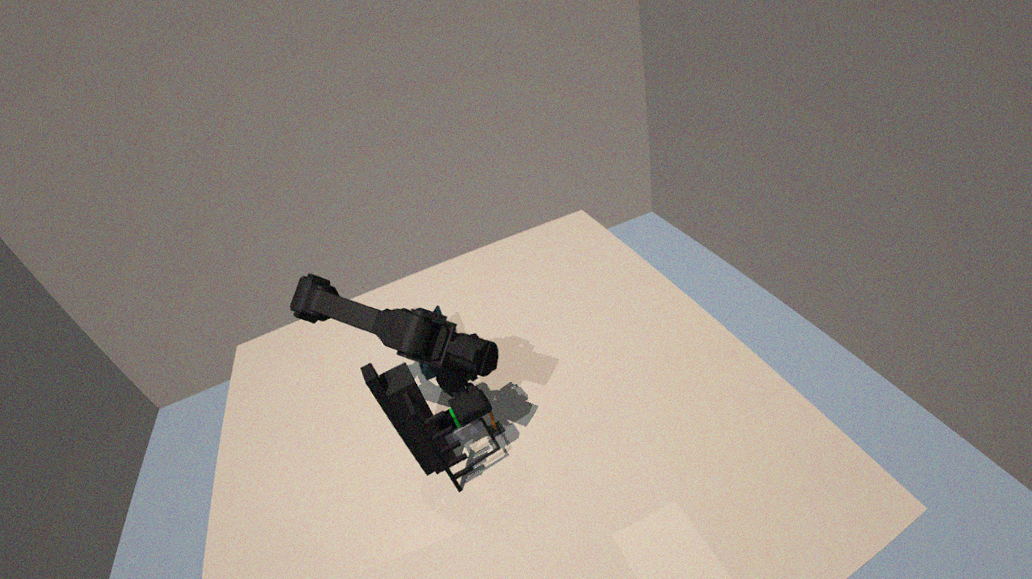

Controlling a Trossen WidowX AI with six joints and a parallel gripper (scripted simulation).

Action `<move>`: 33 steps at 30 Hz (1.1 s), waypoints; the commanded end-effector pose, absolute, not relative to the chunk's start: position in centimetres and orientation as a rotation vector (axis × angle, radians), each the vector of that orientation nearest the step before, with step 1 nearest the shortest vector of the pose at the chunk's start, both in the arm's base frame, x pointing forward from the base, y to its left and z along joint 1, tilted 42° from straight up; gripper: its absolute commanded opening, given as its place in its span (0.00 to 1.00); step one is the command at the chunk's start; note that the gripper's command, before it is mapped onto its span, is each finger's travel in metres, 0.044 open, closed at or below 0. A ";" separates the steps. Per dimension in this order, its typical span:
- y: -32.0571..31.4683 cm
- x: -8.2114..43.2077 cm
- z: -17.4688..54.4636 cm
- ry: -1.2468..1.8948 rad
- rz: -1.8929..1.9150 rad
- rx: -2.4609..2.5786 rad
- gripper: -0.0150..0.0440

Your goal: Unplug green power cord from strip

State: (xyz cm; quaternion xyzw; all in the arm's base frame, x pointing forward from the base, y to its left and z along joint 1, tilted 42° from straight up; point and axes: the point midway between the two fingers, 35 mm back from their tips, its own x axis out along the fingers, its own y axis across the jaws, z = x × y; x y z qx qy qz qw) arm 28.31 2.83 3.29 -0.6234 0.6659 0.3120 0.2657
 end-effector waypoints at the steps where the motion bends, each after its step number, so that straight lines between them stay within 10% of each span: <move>1: 3.9 28.4 2.6 1.783 0.852 -1.679 0.25; 29: 7.7 28.0 0.0 1.781 0.855 -1.681 0.25; 33: 6.8 28.0 0.2 1.783 0.852 -1.685 0.43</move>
